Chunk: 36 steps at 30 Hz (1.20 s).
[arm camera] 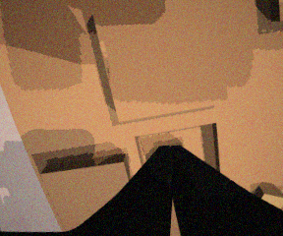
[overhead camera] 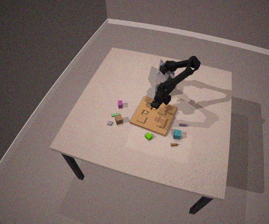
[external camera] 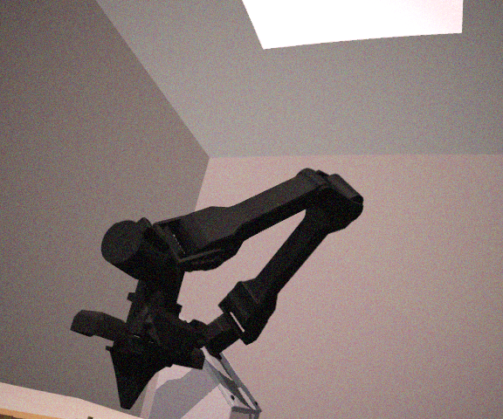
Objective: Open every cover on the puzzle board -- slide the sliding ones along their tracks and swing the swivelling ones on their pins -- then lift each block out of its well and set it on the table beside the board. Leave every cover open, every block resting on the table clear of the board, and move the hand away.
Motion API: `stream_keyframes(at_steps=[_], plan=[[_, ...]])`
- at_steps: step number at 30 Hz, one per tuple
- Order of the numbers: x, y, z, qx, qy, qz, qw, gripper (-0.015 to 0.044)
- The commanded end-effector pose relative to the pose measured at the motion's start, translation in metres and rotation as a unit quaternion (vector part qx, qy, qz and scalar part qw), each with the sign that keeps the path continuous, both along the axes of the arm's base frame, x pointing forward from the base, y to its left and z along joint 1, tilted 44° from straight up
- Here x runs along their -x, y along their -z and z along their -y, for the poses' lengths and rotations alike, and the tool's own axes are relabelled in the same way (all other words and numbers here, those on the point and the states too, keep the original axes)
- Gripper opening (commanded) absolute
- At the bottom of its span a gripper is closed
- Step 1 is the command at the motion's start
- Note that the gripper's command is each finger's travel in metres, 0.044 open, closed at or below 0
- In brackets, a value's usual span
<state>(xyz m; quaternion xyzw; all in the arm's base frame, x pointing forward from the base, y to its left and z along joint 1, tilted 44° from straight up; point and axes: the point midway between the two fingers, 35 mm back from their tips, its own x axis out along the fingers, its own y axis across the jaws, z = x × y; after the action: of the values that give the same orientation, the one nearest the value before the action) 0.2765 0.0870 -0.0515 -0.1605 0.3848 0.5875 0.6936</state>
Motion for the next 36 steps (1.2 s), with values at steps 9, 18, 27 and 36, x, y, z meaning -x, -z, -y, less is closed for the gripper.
stream_keyframes(at_steps=[9,18,27,36], plan=[[0.069,0.006,0.018,-0.006,0.353,-0.341,0.872,0.0],[0.095,0.007,0.021,-0.009,0.467,-0.452,0.76,0.0],[0.095,0.007,0.021,-0.009,0.467,-0.452,0.76,0.0],[0.095,0.007,0.021,-0.009,0.467,-0.452,0.76,0.0]])
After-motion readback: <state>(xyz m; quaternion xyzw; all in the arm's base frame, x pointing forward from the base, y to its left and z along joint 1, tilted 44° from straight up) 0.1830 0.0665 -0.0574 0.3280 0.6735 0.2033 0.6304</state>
